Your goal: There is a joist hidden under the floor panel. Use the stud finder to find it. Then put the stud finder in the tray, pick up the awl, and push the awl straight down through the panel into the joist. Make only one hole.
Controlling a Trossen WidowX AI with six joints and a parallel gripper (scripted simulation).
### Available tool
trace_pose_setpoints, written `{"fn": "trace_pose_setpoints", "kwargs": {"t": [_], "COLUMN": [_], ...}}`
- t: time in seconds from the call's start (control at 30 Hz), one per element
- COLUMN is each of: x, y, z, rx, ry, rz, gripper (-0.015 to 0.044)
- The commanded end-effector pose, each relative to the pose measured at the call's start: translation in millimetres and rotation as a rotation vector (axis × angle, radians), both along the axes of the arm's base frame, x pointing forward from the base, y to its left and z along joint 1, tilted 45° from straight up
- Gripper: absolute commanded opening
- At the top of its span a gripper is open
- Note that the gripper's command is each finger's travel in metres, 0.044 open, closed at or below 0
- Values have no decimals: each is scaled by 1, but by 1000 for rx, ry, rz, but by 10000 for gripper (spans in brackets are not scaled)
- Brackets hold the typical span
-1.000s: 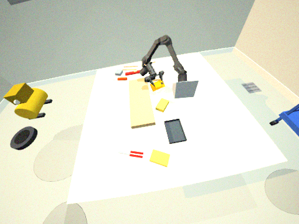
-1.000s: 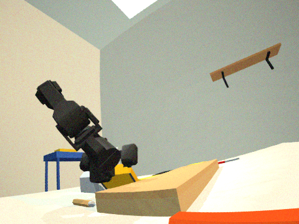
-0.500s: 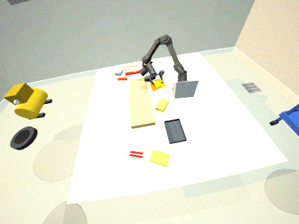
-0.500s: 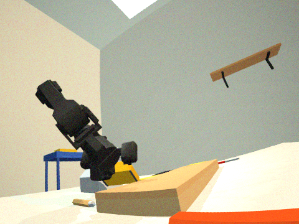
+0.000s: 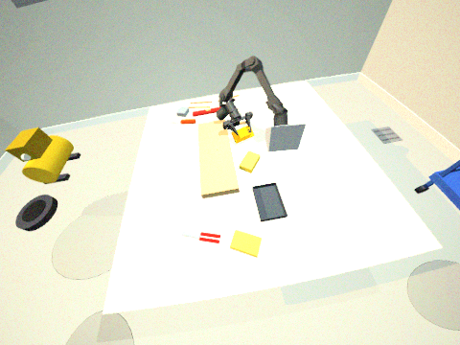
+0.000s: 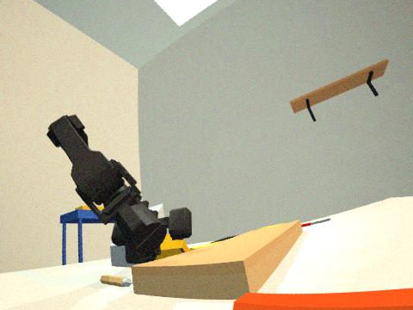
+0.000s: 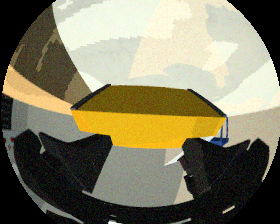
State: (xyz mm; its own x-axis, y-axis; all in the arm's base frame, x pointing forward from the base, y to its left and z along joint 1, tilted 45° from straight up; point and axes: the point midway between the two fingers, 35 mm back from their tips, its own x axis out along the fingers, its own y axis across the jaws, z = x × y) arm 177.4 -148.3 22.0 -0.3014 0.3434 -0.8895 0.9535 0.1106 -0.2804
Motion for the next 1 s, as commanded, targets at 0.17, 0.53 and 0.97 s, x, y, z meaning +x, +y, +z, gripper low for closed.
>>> {"fn": "trace_pose_setpoints", "kwargs": {"t": [0.17,0.53,0.97], "x": [0,1,1], "y": [-2,-8,-8], "z": [-2,-1,-1], "rx": [0,-1,-1], "ry": [0,-1,-1], "rz": [0,0,0], "gripper": [184,378,378]}}
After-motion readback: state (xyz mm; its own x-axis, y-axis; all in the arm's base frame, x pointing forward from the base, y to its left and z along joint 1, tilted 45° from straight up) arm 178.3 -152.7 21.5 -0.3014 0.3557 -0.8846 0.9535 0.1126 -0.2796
